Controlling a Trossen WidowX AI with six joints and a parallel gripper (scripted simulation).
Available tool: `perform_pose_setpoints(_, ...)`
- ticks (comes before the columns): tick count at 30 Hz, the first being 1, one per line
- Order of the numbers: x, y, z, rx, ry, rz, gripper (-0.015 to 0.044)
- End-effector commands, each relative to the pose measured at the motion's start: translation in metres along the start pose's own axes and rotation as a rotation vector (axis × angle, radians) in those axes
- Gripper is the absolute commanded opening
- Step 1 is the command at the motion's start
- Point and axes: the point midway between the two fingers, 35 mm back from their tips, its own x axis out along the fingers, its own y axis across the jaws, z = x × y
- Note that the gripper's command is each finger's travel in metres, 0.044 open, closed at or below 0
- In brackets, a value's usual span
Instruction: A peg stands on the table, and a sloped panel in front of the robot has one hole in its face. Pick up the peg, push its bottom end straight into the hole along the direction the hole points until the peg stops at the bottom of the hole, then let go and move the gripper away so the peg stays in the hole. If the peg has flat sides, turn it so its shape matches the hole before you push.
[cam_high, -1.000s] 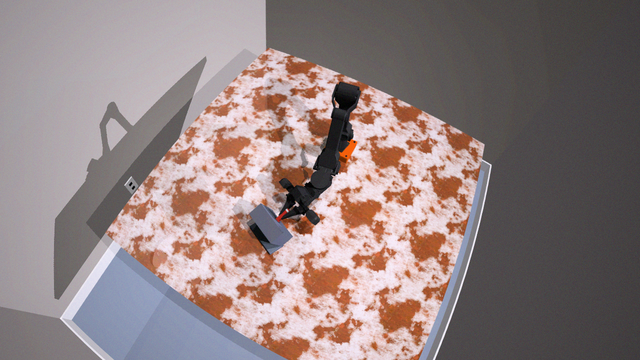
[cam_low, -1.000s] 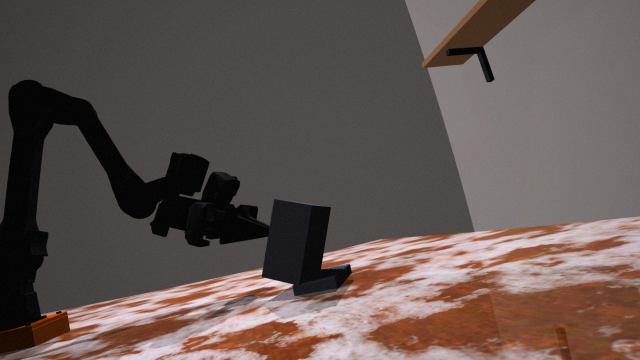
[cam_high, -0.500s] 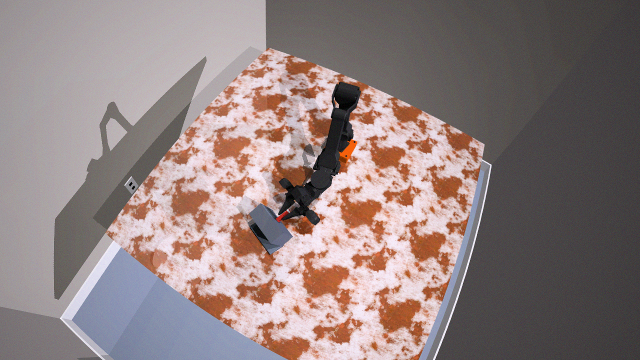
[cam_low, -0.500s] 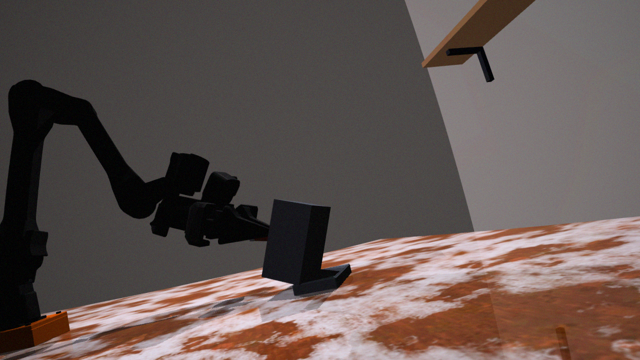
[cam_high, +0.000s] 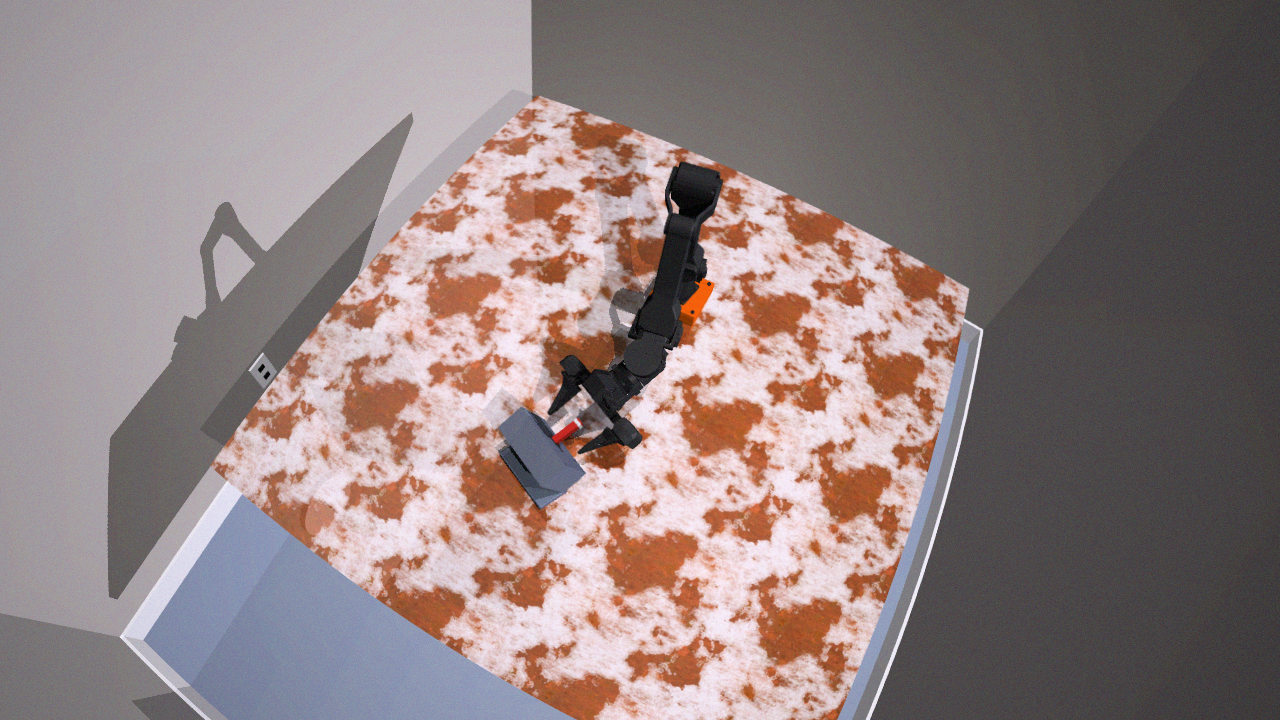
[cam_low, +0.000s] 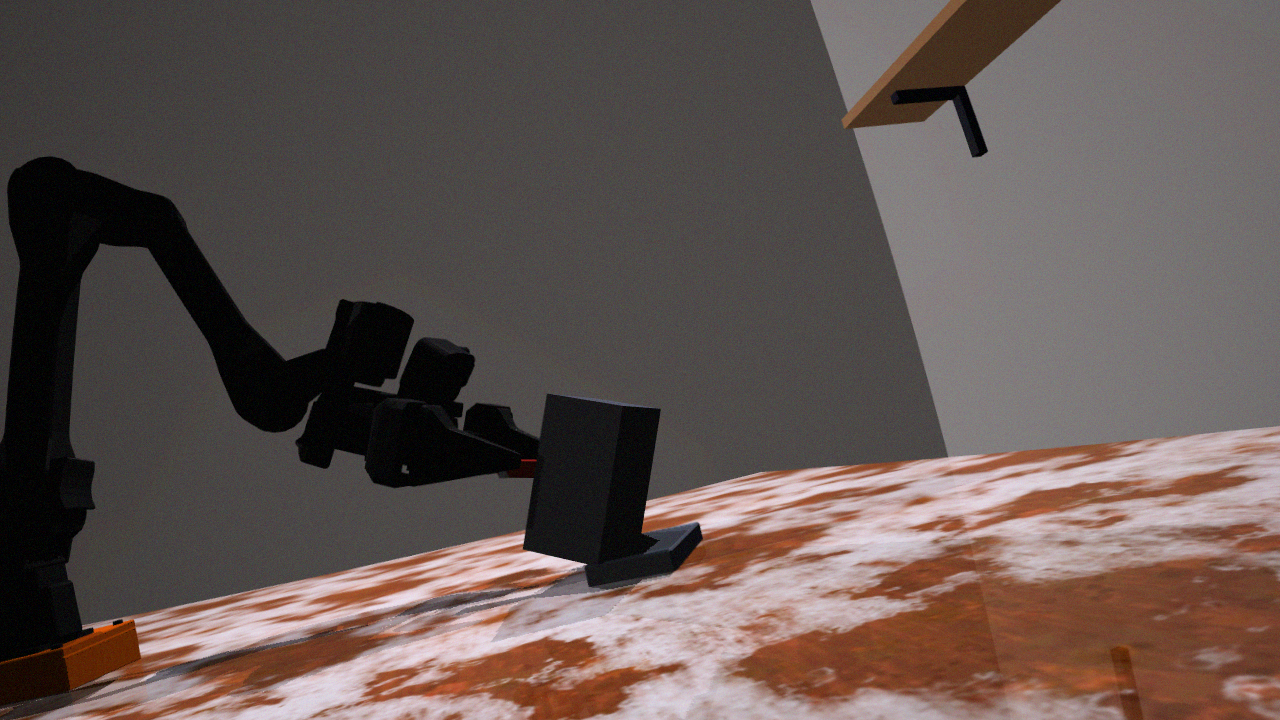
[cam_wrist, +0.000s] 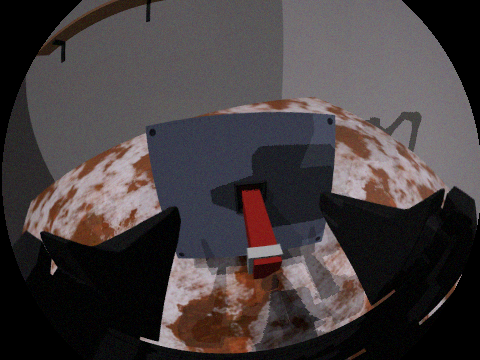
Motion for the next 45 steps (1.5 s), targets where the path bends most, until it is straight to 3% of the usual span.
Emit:
perform_pose_setpoints(1, -0.004, 0.0, 0.0, 0.002, 0.001, -0.002, 0.044)
perform_pose_setpoints(45, -0.056, 0.006, 0.004, 0.003, 0.004, 0.002, 0.044)
